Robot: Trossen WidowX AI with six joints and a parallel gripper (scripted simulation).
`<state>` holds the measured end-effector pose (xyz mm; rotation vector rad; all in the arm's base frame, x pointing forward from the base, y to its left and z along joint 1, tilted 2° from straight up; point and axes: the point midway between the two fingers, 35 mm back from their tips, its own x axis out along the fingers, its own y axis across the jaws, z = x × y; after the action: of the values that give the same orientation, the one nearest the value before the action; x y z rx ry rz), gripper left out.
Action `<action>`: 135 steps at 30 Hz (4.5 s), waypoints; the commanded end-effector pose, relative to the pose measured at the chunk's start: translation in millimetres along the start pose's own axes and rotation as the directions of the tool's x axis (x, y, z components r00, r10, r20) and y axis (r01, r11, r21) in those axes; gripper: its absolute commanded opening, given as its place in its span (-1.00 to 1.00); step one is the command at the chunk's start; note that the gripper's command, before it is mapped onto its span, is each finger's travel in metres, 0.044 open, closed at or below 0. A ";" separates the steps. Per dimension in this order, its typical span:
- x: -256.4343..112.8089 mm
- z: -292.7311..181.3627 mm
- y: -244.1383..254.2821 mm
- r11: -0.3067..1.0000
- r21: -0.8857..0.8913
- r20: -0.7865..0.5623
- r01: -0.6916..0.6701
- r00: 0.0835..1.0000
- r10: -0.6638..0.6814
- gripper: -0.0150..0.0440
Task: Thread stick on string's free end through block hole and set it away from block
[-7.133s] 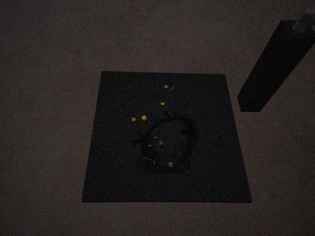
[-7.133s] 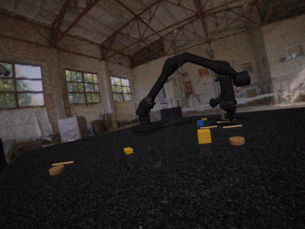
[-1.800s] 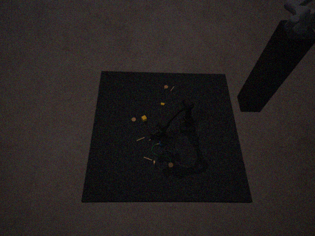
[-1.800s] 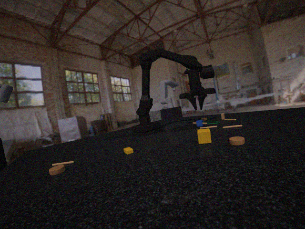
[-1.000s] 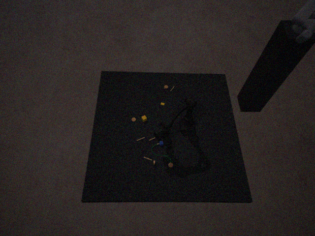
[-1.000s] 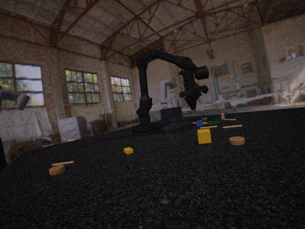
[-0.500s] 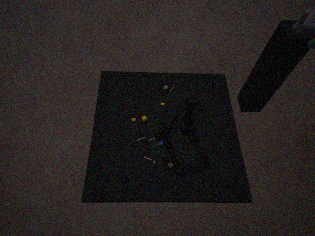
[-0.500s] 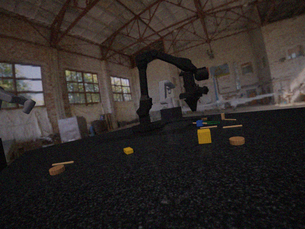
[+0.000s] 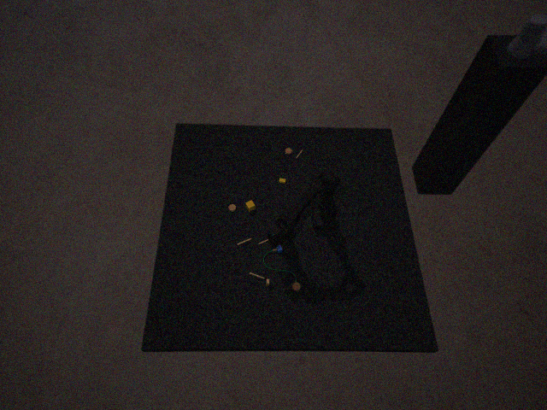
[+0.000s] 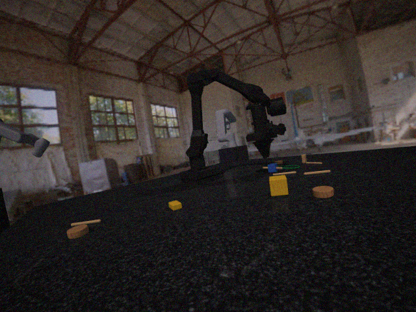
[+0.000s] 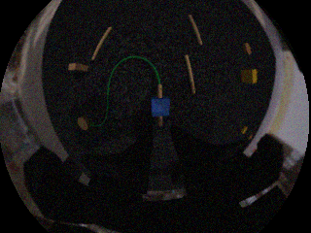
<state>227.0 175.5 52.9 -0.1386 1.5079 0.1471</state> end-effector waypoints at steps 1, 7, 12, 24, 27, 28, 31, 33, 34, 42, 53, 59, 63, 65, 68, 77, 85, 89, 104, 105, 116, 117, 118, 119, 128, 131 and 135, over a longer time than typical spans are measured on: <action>8.8 -1.6 -0.6 1.000 0.002 -0.009 0.003 1.000 -0.003 -0.07; 18.8 -2.0 -0.8 1.000 0.002 -0.009 0.003 1.000 -0.003 -0.07; 27.1 -2.6 -1.1 1.000 0.002 -0.009 0.003 1.000 -0.003 -0.07; 46.2 -4.9 -2.4 1.000 0.002 -0.010 0.003 1.000 -0.003 -0.07; 47.2 -5.1 -2.4 1.000 0.002 -0.010 0.003 1.000 -0.003 -0.07; 47.2 -5.1 -2.4 1.000 0.002 -0.010 0.003 1.000 -0.003 -0.07; 47.2 -5.1 -2.4 1.000 0.002 -0.010 0.003 1.000 -0.003 -0.07; 47.2 -5.1 -2.4 1.000 0.002 -0.010 0.003 1.000 -0.003 -0.07; 45.6 -4.3 -1.7 1.000 0.004 -0.006 0.000 1.000 0.000 -0.16; 45.6 -4.3 -1.7 1.000 0.004 -0.006 0.000 1.000 0.000 -0.49; 47.6 -5.0 0.0 0.999 0.037 0.046 -0.001 0.999 0.000 -0.49; 47.6 -5.2 0.4 0.999 0.045 0.046 -0.001 0.999 -0.001 -0.49; 47.7 -5.6 0.4 0.999 0.046 0.052 -0.002 0.999 0.000 -0.49; 47.7 -5.9 0.5 0.999 0.044 0.054 -0.003 0.999 0.001 -0.49; 47.7 -6.4 0.5 0.999 0.044 0.054 -0.004 0.999 0.001 -0.49; 47.7 -8.3 0.6 0.999 0.044 0.054 -0.005 0.999 0.002 -0.49; 47.7 -10.2 0.6 0.999 0.044 0.054 -0.005 0.999 0.002 -0.49; 47.7 -11.1 0.7 0.999 0.044 0.054 -0.005 0.999 0.003 -0.49; 45.0 -27.0 0.7 0.999 0.044 0.052 -0.006 0.999 0.004 -0.49; 45.0 -28.4 0.7 0.999 0.044 0.052 -0.006 0.999 0.004 -0.49; 45.7 -45.3 1.7 0.999 0.044 0.050 -0.007 0.999 0.004 -0.49; 45.7 -46.9 1.9 0.999 0.044 0.050 -0.006 0.999 0.004 -0.49; 45.7 -48.5 2.1 0.999 0.044 0.050 -0.006 0.999 0.004 -0.49; 45.7 -50.2 2.3 0.999 0.044 0.050 -0.006 0.999 0.004 -0.49; 45.7 -64.6 3.2 0.999 0.042 0.047 -0.004 0.999 0.002 -0.49; 45.8 -69.1 3.2 0.999 0.042 0.047 -0.004 0.999 0.002 -0.49; 45.9 -75.1 3.5 0.999 0.042 0.046 -0.004 0.999 0.003 -0.49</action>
<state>159.6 167.0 2.0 -0.0999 1.4708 0.1215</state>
